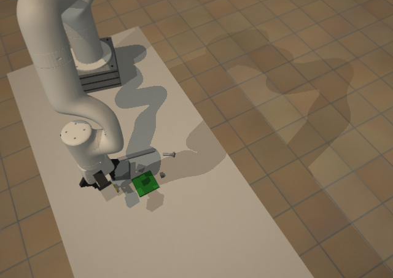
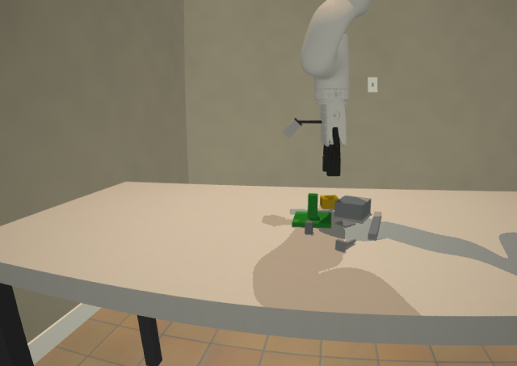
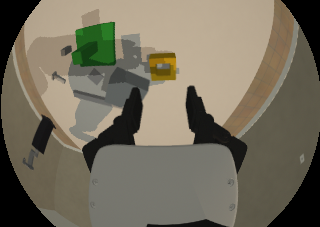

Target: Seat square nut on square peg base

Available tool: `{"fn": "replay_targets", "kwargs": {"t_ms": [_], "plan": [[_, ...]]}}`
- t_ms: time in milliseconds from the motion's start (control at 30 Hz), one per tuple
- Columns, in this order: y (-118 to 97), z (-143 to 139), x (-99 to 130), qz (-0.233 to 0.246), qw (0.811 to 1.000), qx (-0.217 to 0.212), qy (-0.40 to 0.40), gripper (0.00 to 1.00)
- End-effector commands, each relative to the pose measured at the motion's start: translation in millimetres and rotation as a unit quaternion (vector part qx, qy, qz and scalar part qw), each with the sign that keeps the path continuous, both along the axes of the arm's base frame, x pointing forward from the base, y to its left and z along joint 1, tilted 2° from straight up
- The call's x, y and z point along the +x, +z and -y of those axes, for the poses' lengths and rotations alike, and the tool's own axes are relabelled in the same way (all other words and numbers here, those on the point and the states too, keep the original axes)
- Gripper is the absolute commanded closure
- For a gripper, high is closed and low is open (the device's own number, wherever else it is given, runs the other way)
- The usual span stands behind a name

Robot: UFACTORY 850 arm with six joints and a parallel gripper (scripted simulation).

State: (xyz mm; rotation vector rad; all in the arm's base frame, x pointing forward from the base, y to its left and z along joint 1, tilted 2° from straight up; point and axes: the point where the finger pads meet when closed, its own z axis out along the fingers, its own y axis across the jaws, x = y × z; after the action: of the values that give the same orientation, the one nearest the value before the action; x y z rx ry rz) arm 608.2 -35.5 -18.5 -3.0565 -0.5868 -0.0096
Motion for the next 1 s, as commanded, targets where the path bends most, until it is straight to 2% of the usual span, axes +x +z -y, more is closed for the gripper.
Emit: {"fn": "replay_targets", "kwargs": {"t_ms": [0, 300, 367, 633, 933, 967], "plan": [[-1.9, -0.1, 1.2, 0.001, 1.0, 0.0, 0.0, 0.4], [-35.8, -2.1, 3.2, 0.001, 1.0, 0.001, 0.0, 0.4], [-35.8, -2.1, 3.2, 0.001, 1.0, 0.001, 0.0, 0.4], [-70.9, -4.1, 3.0, 0.001, 1.0, 0.002, 0.0, 0.4], [-78.6, -4.5, 2.7, 0.0, 1.0, 0.002, 0.0, 0.4], [-78.6, -4.5, 2.7, 0.0, 1.0, 0.002, 0.0, 1.0]]}}
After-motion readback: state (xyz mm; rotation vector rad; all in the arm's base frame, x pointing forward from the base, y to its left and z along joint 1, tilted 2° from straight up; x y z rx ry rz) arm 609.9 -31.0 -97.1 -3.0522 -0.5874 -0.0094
